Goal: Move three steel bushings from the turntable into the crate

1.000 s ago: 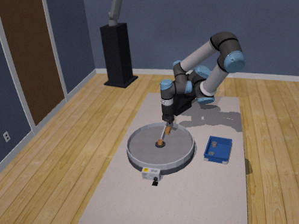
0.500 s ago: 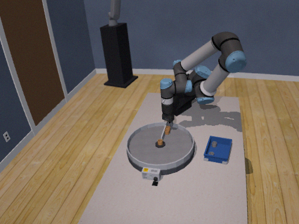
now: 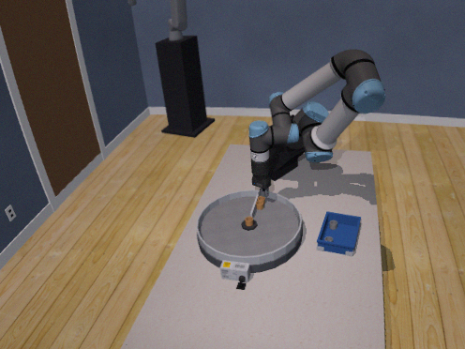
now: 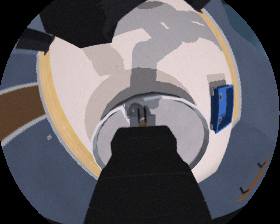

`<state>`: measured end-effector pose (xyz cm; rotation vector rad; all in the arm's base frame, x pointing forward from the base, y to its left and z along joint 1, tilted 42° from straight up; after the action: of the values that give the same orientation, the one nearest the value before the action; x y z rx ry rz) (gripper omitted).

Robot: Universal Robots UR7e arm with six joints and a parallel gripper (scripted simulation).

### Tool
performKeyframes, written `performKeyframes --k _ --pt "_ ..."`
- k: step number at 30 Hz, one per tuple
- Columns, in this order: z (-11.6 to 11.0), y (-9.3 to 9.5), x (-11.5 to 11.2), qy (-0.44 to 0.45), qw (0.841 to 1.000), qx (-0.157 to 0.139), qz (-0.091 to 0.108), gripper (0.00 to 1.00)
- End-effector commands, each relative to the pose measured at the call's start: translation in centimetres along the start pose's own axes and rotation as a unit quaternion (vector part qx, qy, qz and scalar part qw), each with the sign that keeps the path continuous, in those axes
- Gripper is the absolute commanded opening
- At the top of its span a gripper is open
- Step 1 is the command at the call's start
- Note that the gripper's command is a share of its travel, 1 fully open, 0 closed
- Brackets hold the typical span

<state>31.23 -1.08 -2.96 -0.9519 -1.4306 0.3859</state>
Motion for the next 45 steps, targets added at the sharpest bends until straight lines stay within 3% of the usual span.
performKeyframes --k 1,45 --pt "0.0 -0.6 0.0 0.000 1.000 0.000 0.000 0.00" --pt "0.0 -2.1 0.0 0.000 1.000 0.000 0.000 0.00"
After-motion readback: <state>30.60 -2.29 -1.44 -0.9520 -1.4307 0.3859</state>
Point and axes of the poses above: the point where the finger pads meet when closed, its own y axis out along the fingers, its own x axis across the jaws, z = x × y, the point moved 2 cm from there along -y, back along the fingers, and after that the axes turned 1 degree about -y, right-handed, at the moved point
